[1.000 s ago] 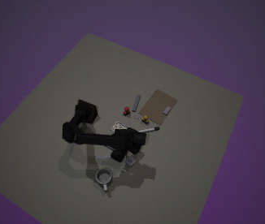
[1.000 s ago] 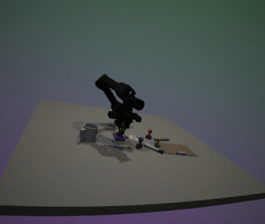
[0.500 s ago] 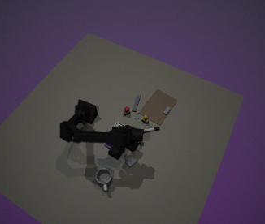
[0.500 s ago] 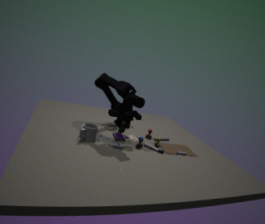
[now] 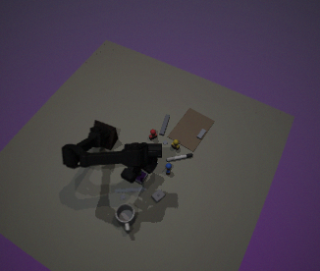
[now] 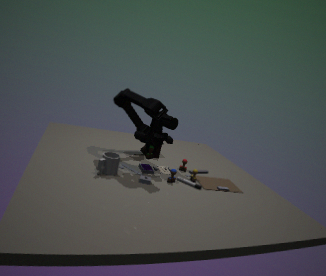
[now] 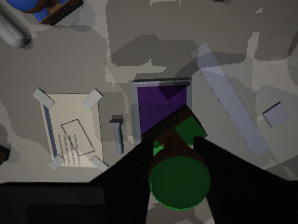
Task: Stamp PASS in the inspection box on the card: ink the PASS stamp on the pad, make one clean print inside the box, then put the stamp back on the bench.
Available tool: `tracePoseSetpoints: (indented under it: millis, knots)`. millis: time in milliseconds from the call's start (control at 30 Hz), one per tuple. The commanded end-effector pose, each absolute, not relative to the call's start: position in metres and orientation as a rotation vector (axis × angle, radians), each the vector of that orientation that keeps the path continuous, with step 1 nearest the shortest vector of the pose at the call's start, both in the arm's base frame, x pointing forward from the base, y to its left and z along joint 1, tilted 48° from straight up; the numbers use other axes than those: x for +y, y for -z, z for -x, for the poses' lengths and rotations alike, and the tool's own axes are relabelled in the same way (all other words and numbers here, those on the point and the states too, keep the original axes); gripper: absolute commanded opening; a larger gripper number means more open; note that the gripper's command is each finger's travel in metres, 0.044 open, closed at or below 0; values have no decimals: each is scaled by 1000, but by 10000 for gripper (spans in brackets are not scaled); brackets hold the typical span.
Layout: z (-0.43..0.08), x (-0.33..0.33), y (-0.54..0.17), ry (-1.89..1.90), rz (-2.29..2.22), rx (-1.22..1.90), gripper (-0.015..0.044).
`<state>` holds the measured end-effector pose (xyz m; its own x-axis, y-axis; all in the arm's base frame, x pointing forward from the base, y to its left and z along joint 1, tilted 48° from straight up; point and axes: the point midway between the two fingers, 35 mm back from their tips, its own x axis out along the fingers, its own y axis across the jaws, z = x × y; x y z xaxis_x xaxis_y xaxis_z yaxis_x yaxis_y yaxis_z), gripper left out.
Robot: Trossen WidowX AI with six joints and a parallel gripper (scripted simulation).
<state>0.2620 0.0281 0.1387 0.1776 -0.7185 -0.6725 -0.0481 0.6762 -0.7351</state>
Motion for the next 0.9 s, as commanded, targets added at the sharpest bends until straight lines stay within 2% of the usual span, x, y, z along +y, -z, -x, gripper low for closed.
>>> tracePoseSetpoints:
  millis: [0,867]
  knots:
    - [-246,27,-133,537,717,1327,0]
    - [-247,18,-123,536,716,1327,0]
